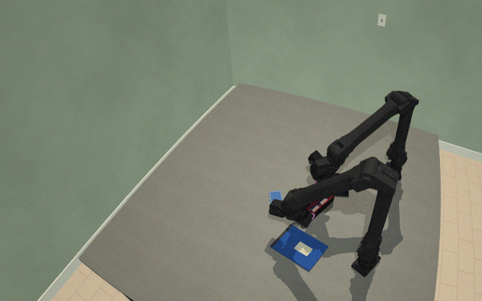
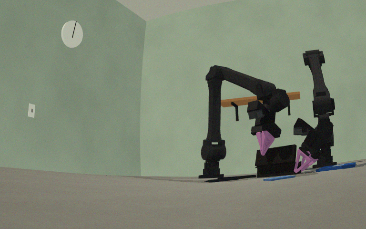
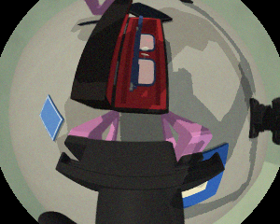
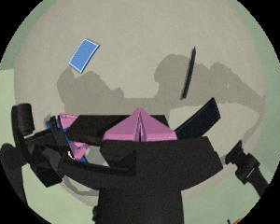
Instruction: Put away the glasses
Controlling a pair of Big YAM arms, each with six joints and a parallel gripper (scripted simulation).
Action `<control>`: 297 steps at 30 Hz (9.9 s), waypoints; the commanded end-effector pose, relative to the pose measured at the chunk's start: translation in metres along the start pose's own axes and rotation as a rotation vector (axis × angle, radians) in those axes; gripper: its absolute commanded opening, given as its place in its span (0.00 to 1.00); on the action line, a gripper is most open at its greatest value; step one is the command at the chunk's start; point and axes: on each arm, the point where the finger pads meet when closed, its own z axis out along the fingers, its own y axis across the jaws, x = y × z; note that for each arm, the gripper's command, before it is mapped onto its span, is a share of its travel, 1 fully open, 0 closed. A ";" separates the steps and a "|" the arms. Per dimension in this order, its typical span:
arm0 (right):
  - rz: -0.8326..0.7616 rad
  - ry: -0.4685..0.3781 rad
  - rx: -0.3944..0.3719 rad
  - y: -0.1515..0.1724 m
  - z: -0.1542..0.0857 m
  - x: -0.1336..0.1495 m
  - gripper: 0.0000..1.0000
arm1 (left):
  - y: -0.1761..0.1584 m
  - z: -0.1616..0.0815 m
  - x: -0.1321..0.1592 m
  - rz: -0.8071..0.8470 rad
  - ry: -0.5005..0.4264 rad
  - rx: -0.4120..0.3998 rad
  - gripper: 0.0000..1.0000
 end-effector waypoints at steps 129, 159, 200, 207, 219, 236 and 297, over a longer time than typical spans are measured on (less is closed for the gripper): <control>-0.283 -0.624 -0.629 -0.035 -0.213 -0.236 0.00 | 0.012 -0.013 -0.008 0.012 0.004 -0.037 0.57; -0.360 -1.263 -0.593 -0.144 -0.370 -0.339 0.00 | 0.012 -0.013 -0.008 0.012 0.004 -0.037 1.00; -0.408 -1.183 -0.569 -0.133 -0.328 -0.323 0.00 | 0.016 -0.078 -0.006 0.034 0.019 -0.044 1.00; -0.408 -1.183 -0.569 -0.133 -0.328 -0.323 0.00 | 0.016 -0.092 -0.006 0.033 0.015 -0.044 1.00; -0.408 -1.183 -0.569 -0.133 -0.328 -0.323 0.00 | 0.045 -0.099 -0.014 -0.058 0.104 -0.137 1.00; -0.408 -1.183 -0.569 -0.133 -0.328 -0.323 0.00 | 0.098 -0.131 -0.043 -0.165 0.226 -0.379 1.00; -0.408 -1.183 -0.569 -0.133 -0.328 -0.323 0.00 | 0.176 -0.337 -0.299 -0.569 -0.472 -1.349 1.00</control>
